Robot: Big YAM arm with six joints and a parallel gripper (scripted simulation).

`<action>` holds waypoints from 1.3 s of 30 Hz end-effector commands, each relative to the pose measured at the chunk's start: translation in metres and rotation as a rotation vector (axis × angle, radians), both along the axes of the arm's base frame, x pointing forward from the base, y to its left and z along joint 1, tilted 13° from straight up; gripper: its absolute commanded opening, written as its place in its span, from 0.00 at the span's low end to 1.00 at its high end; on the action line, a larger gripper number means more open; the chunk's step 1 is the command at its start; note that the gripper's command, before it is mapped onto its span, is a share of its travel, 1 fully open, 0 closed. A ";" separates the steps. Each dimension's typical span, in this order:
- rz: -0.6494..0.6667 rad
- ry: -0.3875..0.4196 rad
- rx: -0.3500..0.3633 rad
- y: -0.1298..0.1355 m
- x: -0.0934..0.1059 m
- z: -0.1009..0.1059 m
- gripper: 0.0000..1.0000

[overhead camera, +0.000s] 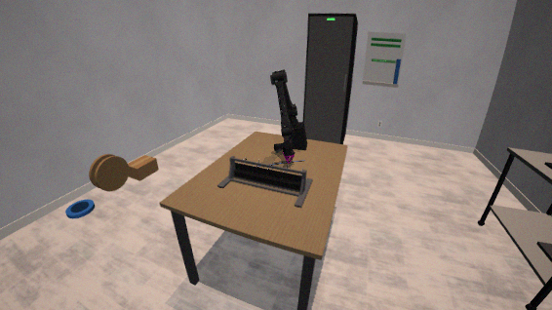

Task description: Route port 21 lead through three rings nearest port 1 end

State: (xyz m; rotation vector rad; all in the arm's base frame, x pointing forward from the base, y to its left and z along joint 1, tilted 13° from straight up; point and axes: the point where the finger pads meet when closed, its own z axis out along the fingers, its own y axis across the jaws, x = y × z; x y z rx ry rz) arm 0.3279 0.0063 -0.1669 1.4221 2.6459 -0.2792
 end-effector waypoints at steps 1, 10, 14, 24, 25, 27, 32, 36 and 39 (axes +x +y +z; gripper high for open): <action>-0.004 -0.033 0.002 -0.003 0.016 0.001 0.32; -0.004 -0.033 0.002 -0.003 0.016 0.001 0.32; -0.004 -0.033 0.002 -0.003 0.016 0.001 0.32; -0.004 -0.033 0.002 -0.003 0.016 0.001 0.32; -0.004 -0.033 0.002 -0.003 0.016 0.001 0.32; -0.004 -0.033 0.002 -0.003 0.016 0.001 0.32; -0.005 -0.034 0.002 -0.003 0.016 0.001 0.00; -0.005 -0.034 0.002 -0.003 0.016 0.001 0.00; -0.005 -0.034 0.002 -0.003 0.016 0.001 0.00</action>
